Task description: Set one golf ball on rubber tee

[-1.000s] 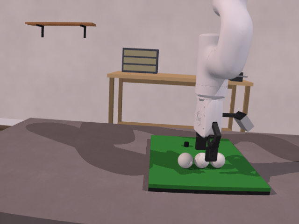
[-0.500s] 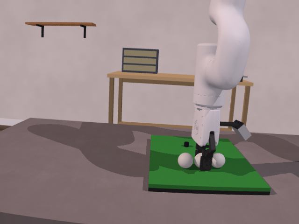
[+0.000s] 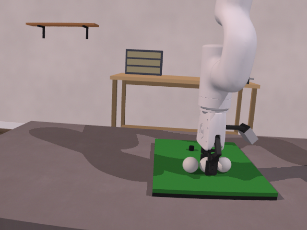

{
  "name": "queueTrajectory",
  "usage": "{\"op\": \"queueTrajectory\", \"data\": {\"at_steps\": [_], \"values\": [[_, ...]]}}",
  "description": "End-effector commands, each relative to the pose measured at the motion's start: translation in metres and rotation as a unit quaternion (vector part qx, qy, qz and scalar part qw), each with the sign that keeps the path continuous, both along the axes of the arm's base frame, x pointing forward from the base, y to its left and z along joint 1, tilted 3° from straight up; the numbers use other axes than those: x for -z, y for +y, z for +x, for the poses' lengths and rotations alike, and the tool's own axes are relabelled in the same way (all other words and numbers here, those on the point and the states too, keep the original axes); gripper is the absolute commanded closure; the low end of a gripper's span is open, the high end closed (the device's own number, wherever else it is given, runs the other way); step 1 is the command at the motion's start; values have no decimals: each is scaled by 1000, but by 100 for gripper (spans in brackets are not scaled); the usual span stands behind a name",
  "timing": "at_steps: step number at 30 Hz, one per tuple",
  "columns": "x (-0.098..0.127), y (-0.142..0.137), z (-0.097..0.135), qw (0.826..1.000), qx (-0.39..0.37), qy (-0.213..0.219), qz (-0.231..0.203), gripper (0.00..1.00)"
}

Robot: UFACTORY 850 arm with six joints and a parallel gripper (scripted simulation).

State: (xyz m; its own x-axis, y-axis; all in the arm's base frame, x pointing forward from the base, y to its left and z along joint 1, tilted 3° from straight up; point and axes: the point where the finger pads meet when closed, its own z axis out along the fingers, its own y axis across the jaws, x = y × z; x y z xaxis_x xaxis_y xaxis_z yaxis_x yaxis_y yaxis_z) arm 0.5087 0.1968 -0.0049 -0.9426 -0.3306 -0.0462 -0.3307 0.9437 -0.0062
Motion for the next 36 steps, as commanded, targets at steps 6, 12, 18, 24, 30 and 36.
{"op": "queueTrajectory", "data": {"at_steps": [6,12,18,24,30,36], "values": [[-1,0,1,1000,0,-1,0,100],[-1,0,1,1000,0,-1,0,100],[-49,0,-1,1000,0,-1,0,100],[-99,-2,-2,1000,0,-1,0,100],[-100,-75,27,1000,0,-1,0,100],[-110,-142,45,1000,0,-1,0,100]]}}
